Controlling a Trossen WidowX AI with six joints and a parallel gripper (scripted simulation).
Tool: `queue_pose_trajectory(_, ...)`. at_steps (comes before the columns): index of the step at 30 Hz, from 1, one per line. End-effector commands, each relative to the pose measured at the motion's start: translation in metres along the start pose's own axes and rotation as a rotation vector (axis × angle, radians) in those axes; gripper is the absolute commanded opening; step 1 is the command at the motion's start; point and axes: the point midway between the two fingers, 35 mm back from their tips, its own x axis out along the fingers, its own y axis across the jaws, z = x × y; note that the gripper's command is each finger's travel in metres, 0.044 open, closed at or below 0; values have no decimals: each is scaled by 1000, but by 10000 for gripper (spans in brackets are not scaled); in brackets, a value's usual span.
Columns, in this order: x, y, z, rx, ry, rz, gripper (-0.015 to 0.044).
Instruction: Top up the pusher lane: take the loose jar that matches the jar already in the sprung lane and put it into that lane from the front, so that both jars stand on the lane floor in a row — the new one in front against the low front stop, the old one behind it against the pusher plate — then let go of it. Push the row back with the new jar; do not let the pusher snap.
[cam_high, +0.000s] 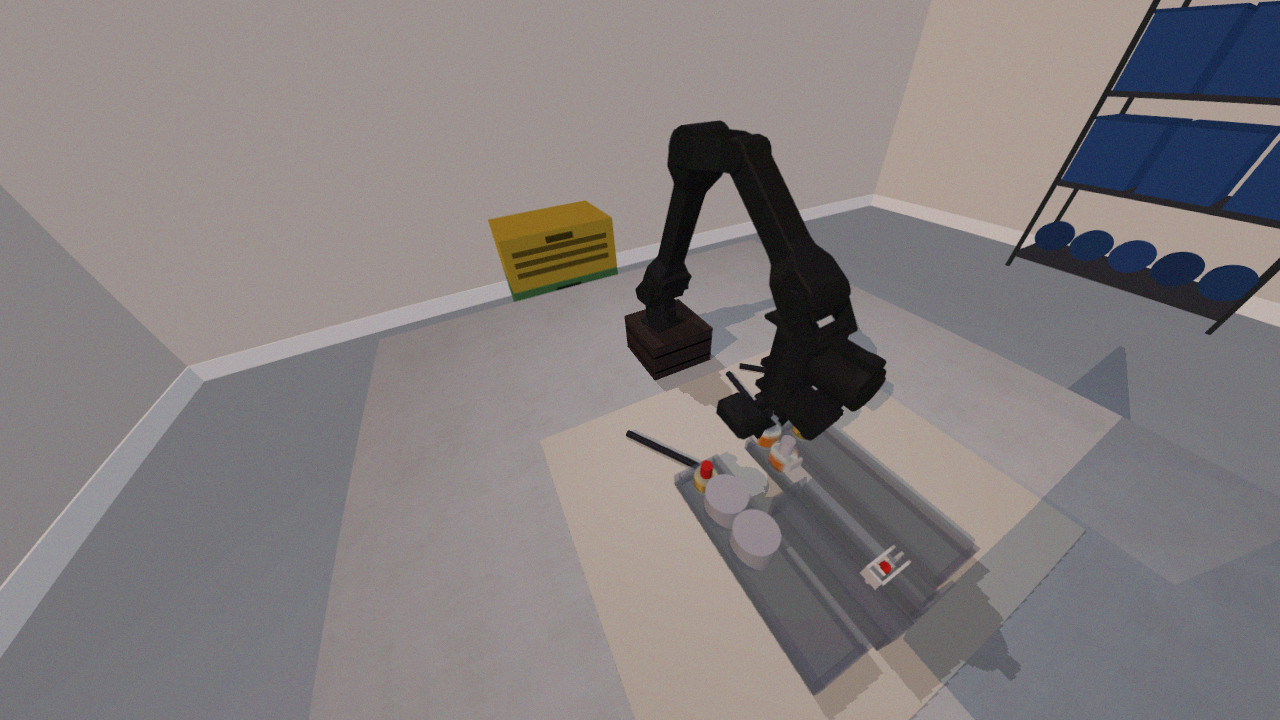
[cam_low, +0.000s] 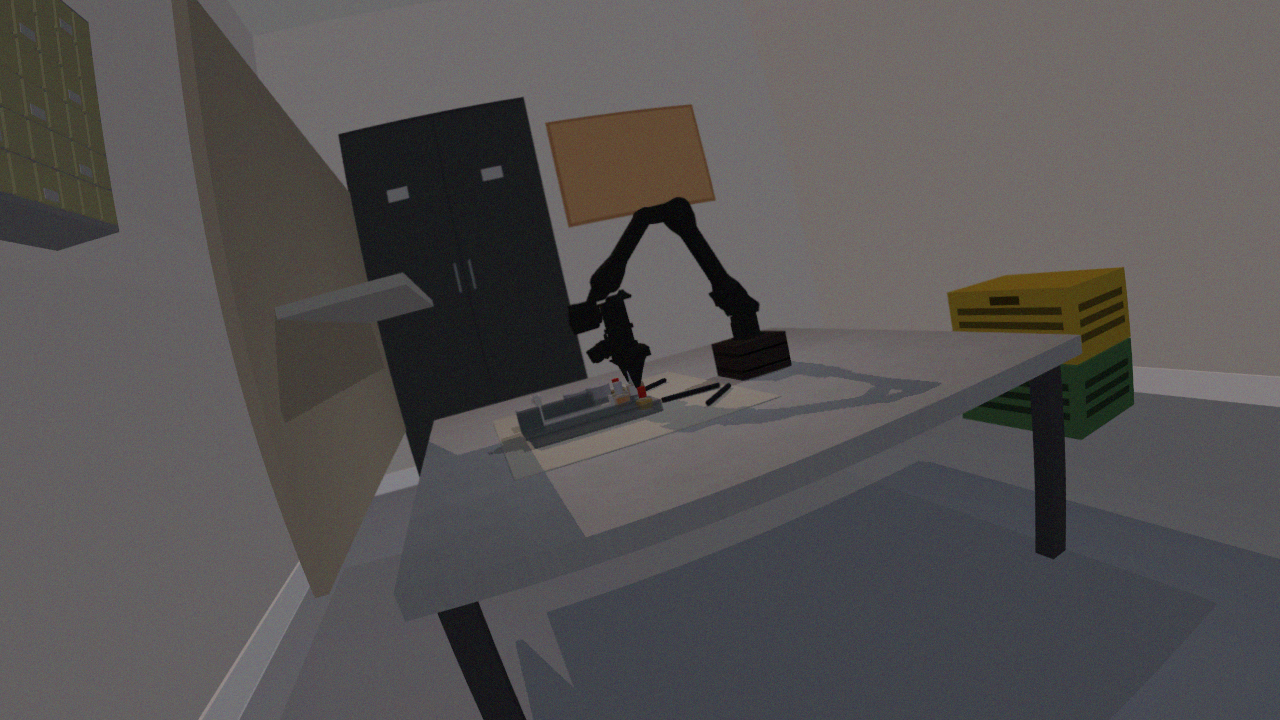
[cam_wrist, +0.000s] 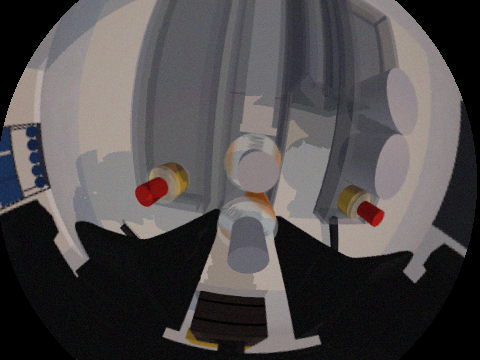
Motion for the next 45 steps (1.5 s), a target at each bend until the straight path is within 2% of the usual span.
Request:
queue_pose_trajectory(1, -7, 0, 14, -2, -41, 3, 0)
queue_pose_trajectory(45, -7, 0, 19, -2, -42, 3, 0)
